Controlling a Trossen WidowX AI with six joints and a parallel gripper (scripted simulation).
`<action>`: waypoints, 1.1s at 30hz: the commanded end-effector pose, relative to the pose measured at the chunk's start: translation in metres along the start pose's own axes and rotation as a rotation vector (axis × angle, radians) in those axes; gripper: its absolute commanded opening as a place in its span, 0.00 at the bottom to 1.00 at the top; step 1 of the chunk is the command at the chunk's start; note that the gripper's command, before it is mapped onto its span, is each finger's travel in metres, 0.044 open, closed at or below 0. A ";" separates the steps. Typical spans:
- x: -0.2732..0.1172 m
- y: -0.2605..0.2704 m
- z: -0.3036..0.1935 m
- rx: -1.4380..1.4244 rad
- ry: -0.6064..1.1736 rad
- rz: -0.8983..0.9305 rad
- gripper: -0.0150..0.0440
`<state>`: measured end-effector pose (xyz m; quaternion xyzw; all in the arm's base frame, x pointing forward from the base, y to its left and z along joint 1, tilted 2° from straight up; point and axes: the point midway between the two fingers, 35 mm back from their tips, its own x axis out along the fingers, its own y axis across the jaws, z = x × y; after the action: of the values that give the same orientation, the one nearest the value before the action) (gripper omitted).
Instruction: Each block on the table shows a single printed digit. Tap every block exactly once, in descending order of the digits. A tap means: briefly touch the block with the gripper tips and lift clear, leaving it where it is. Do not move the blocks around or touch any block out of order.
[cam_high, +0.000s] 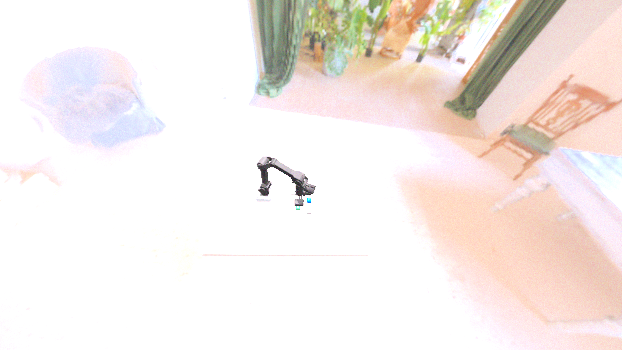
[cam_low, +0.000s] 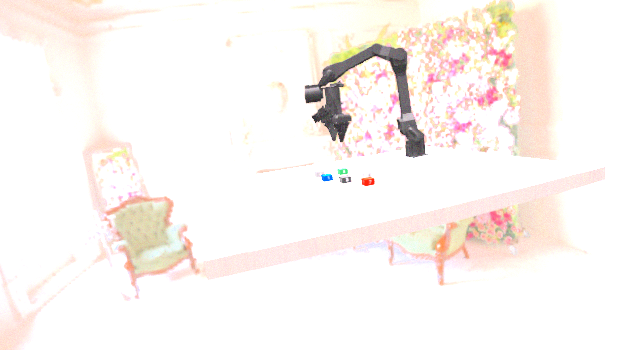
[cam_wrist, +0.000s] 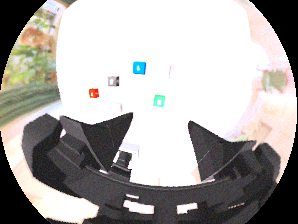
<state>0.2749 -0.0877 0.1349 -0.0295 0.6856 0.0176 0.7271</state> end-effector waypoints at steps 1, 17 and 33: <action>0.001 0.000 -0.001 -0.004 0.005 -0.002 0.93; -0.001 0.117 -0.044 -0.004 0.009 0.010 0.93; 0.000 0.131 -0.054 -0.004 0.010 0.011 0.93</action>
<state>0.2127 0.0393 0.1282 -0.0271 0.6907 0.0252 0.7222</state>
